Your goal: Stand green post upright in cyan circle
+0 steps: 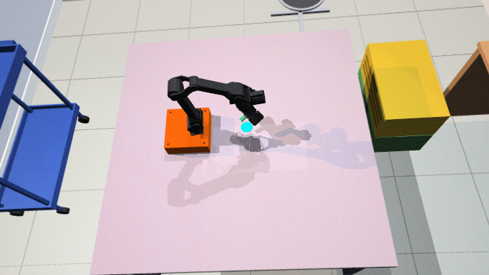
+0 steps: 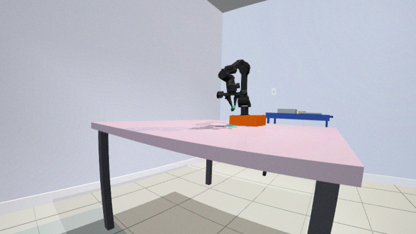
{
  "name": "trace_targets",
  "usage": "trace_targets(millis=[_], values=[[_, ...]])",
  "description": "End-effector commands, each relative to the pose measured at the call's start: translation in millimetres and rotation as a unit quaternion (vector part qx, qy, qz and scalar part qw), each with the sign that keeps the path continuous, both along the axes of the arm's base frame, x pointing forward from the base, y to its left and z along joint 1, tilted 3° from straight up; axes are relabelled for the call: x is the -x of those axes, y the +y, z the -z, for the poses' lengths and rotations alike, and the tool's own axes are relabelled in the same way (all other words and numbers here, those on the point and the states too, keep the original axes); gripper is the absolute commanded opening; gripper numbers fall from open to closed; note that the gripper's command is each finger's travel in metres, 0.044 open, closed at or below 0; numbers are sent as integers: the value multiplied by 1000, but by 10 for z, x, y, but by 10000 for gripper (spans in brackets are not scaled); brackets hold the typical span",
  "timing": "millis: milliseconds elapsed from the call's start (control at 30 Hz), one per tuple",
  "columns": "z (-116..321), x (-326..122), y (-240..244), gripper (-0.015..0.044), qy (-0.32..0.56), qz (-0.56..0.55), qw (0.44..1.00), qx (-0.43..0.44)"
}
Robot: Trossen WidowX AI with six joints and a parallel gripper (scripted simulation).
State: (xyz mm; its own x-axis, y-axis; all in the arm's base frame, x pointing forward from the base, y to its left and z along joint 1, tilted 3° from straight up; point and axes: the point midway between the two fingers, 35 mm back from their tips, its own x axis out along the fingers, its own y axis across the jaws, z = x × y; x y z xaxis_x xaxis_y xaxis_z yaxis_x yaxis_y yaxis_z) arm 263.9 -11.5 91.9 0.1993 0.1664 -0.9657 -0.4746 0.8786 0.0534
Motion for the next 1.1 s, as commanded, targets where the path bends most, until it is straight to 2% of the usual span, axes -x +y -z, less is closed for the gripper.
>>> trace_targets(millis=[0, 1067], values=[[45, 3, -4, 23, -9, 4, 1000, -16], [150, -90, -59, 23, -96, 28, 990, -100]])
